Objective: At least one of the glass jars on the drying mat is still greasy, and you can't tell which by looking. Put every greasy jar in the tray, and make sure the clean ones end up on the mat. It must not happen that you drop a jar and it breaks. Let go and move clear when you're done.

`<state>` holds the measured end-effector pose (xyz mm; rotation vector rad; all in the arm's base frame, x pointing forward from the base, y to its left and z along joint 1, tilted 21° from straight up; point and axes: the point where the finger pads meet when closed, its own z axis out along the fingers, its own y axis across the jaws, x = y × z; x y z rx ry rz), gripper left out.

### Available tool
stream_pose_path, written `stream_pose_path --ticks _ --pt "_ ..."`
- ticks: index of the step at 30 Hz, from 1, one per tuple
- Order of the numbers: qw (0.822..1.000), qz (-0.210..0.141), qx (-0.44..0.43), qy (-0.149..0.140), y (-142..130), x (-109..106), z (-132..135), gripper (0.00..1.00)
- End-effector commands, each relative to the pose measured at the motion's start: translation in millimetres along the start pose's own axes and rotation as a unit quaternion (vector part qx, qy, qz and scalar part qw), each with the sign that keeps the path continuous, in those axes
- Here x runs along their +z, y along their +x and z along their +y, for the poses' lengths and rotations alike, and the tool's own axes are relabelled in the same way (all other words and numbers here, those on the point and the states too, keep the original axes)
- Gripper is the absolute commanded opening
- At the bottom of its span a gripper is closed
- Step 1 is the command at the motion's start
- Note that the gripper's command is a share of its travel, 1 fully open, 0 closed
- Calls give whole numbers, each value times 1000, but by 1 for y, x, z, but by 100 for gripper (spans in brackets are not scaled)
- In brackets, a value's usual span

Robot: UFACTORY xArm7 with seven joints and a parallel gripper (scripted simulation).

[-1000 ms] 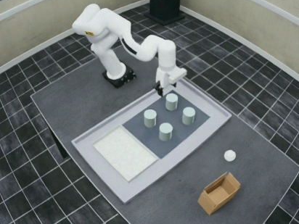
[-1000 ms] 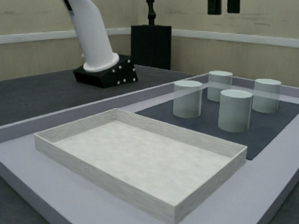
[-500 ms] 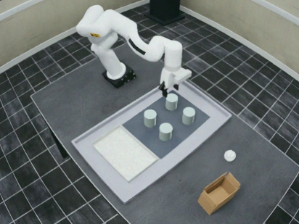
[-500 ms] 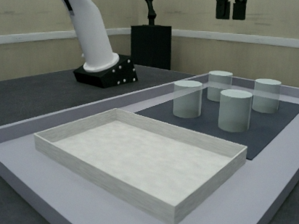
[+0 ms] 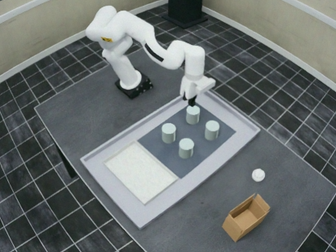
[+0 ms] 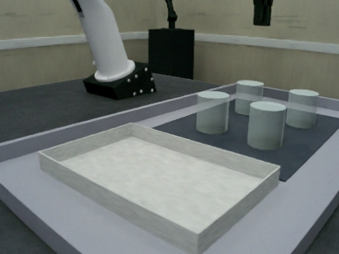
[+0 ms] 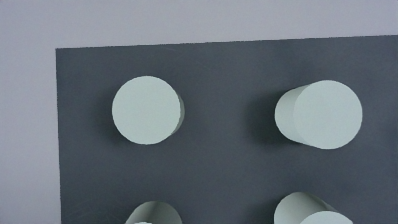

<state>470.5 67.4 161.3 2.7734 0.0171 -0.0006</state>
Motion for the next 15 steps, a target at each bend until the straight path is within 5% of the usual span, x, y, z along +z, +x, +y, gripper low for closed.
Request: stream_pose_path --ticks 1,4,15 --pt "1000 3 0 1 1 -2 -1 0" --pt "1000 3 0 1 1 -2 -1 0" --pt "1000 3 0 1 2 80 -1 0"
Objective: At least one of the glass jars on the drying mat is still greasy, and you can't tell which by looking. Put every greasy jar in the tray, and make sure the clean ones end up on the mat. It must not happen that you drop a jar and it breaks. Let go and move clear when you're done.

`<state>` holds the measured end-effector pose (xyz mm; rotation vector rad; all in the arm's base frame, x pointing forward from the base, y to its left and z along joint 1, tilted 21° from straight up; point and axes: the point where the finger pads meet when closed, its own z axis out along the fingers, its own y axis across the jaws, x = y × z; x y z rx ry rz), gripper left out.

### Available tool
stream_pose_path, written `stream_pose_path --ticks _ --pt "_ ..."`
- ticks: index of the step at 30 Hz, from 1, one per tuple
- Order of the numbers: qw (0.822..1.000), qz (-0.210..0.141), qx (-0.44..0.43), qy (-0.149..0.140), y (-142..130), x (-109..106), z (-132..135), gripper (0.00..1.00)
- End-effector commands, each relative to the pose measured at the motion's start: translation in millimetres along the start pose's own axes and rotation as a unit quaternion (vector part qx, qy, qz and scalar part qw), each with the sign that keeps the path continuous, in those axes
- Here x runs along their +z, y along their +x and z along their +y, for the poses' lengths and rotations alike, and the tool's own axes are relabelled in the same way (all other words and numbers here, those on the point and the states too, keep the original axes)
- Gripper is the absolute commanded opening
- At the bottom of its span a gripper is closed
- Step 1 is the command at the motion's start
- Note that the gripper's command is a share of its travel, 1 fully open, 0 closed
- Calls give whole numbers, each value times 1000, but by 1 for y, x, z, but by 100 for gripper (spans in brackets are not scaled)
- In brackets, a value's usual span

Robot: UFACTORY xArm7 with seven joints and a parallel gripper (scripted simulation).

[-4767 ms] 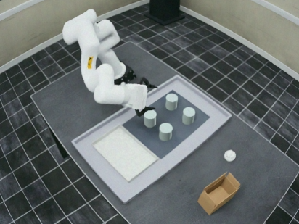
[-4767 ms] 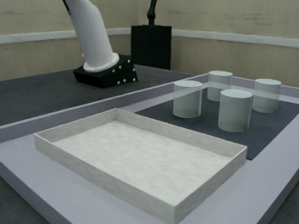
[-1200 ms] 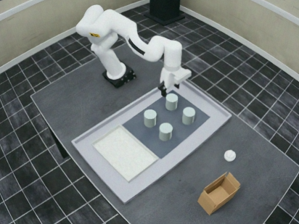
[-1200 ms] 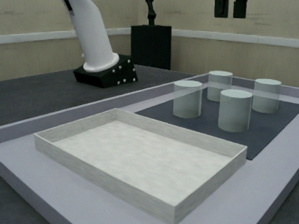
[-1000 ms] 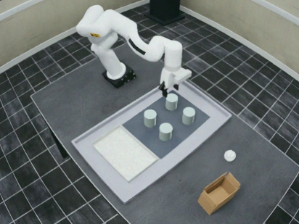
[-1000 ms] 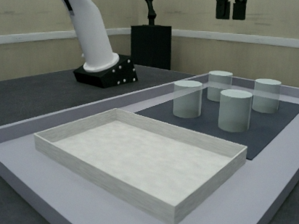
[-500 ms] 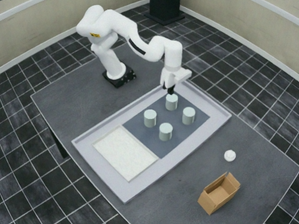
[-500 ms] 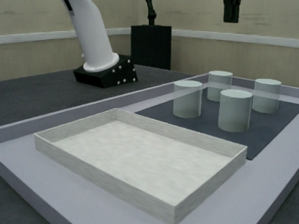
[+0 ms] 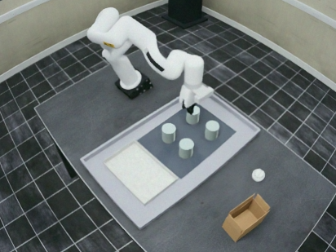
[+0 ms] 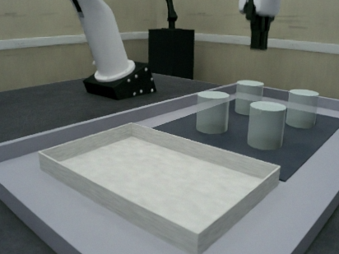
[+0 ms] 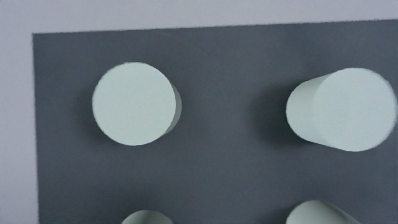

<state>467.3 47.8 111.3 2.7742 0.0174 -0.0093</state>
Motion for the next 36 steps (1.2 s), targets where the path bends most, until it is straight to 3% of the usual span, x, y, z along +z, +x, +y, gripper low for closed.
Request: stream_pose_path --ticks 1,4,15,21,36 --pt "1000 6 1 0 5 26 -1 0" --pt "1000 6 1 0 5 26 -1 0" --pt "1000 6 1 0 11 26 86 0" --pt "1000 6 1 0 11 31 86 0" --pt "1000 6 1 0 12 103 86 0"
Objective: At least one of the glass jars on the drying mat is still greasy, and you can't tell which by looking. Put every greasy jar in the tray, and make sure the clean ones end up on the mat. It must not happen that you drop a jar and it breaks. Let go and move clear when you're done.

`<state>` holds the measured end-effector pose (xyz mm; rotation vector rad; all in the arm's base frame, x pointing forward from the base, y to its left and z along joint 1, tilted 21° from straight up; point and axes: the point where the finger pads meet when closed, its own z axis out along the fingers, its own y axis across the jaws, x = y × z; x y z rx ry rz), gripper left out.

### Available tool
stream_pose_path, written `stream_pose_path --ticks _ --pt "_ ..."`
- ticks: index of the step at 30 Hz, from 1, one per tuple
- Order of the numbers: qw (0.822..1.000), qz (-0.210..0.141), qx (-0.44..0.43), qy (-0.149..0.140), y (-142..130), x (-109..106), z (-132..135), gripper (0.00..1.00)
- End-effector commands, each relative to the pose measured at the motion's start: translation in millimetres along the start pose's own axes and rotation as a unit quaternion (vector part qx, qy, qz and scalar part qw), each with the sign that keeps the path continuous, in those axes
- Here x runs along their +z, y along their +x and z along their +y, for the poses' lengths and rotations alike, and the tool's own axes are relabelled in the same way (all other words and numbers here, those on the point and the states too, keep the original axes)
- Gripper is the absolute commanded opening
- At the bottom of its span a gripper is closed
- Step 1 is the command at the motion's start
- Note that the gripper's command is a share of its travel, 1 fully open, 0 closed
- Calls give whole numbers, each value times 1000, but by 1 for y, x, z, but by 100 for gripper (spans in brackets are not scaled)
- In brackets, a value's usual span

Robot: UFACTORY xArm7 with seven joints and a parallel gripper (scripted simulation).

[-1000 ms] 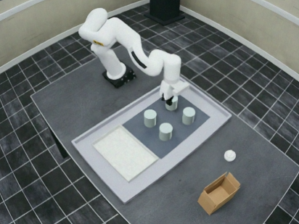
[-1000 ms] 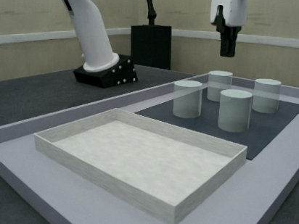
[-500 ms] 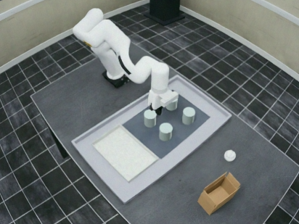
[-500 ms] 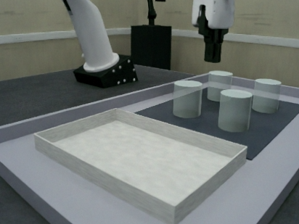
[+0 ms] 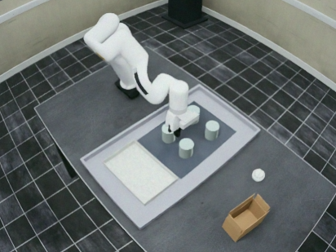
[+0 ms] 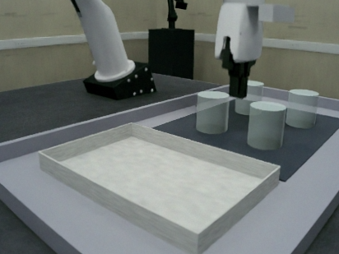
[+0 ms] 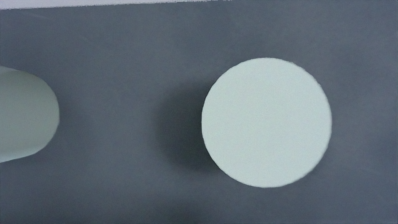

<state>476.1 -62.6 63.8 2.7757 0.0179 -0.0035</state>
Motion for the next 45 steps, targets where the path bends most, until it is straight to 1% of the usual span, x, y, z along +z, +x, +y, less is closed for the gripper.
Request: stream_pose_path --ticks 1,11,45 --pt "1000 4 0 0 4 19 0 0" --pt "1000 4 0 0 4 19 0 0" --pt "1000 4 0 0 16 19 0 0"
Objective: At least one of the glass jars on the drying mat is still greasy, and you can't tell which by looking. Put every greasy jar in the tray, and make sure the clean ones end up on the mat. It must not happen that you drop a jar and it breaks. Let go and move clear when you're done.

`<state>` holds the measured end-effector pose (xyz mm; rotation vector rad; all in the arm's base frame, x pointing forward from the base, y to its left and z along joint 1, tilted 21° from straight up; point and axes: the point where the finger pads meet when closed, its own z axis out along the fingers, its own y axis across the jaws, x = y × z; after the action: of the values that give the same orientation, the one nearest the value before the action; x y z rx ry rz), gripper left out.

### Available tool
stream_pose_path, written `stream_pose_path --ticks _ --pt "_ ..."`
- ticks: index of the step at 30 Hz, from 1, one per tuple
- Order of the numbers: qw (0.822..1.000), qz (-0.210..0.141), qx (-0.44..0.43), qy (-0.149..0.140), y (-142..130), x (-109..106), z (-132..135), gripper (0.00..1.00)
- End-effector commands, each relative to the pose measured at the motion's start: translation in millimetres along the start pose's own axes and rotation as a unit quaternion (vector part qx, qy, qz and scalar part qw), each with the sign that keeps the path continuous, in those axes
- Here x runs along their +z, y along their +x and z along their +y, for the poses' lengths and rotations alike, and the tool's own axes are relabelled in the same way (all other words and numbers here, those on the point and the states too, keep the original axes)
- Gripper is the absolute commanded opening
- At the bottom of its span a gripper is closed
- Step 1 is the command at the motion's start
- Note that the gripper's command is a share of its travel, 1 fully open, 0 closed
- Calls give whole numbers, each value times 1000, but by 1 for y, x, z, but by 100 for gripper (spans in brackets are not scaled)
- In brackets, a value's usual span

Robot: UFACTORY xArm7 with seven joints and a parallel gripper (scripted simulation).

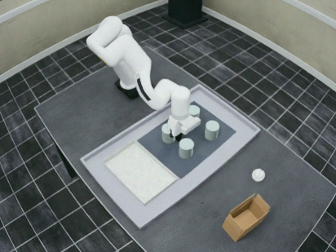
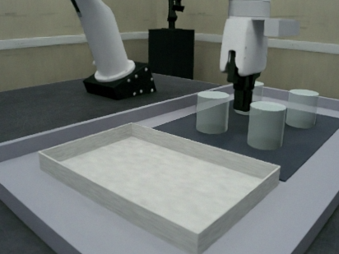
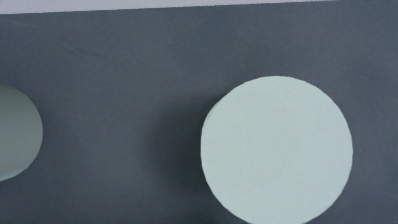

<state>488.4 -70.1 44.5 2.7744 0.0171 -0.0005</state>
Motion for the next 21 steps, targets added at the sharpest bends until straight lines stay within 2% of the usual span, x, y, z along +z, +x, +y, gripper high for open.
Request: stream_pose_path --ticks 1,21 --pt "1000 3 0 0 4 -2 0 0" --pt "1000 3 0 0 9 -3 0 0"
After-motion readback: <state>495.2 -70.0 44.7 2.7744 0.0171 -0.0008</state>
